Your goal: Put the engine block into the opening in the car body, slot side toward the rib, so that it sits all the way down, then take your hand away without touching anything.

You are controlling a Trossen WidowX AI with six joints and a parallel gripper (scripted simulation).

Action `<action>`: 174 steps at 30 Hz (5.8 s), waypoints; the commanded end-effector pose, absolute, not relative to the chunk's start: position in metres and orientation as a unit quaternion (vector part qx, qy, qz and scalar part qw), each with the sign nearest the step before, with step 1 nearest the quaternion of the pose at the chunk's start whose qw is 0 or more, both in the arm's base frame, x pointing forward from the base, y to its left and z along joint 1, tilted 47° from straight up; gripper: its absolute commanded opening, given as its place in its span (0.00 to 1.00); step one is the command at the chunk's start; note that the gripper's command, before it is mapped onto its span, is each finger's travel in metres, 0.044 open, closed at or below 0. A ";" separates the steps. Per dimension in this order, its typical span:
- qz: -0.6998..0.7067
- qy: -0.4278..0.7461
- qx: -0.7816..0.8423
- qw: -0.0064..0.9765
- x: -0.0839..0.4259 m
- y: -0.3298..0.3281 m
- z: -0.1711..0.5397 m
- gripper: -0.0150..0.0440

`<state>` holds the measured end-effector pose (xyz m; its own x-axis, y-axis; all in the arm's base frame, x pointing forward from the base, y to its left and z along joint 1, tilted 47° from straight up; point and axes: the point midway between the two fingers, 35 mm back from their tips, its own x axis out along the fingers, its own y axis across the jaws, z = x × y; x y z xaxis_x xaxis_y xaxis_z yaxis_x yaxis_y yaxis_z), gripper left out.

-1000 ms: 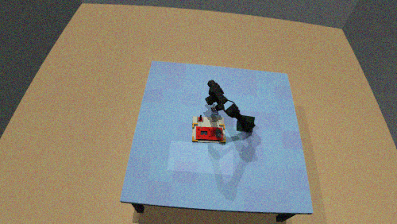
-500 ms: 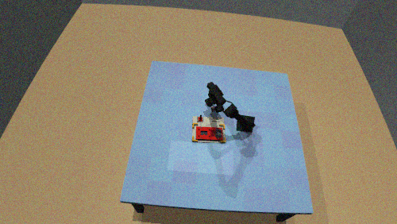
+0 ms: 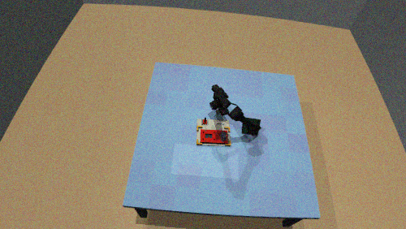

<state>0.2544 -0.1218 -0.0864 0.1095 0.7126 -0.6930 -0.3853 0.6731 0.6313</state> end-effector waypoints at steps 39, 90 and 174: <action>0.367 0.553 0.144 0.734 0.249 -0.191 -0.026 0.25; 0.310 0.592 0.193 0.718 0.301 -0.129 0.052 0.25; 0.286 0.603 0.270 0.695 0.326 0.007 0.124 0.52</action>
<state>0.3256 0.0066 0.1240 0.1091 0.7210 -0.6843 -0.0615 0.6920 0.7193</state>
